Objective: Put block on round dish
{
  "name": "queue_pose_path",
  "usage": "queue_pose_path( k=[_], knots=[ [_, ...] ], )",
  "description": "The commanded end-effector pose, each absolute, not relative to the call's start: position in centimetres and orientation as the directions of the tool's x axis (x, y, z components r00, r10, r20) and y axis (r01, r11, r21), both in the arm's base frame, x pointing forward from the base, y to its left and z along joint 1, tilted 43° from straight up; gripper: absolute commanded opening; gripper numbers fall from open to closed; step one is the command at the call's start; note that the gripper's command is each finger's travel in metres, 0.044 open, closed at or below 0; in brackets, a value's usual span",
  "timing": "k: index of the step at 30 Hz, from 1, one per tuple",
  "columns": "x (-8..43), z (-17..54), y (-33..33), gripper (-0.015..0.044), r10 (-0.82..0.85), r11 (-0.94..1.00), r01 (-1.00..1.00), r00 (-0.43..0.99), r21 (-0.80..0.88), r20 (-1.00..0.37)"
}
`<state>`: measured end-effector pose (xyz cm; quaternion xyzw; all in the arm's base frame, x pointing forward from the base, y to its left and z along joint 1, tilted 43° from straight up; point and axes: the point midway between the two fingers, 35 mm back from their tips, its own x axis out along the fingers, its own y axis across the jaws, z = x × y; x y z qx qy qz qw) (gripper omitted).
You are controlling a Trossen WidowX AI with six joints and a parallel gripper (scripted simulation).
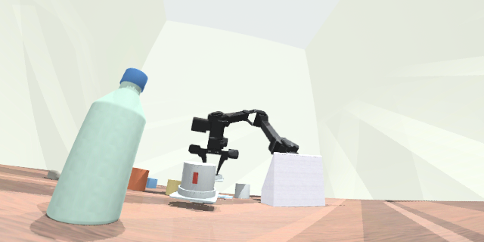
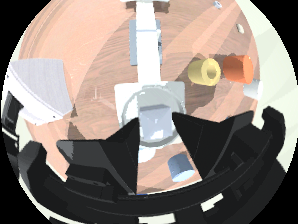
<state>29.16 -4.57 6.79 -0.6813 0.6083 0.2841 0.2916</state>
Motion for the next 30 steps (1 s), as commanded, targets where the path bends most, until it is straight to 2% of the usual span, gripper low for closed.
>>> queue_pose_path(
  k=[1, 7, 11, 30],
  knots=[
    [29.0, 6.6, -4.7, 0.0142, -0.669, -0.094, -0.995, 0.096, -0.043, -0.737],
    [29.0, 6.6, -4.7, 0.0102, -0.669, -0.094, -0.995, 0.096, -0.043, -0.737],
    [29.1, 7.2, -4.1, 0.0000, -0.667, -0.095, -0.995, 0.096, -0.043, -0.739],
    [28.1, 13.6, 1.7, 0.0000, -0.666, -0.094, -0.995, 0.094, -0.042, -0.740]
  ],
)
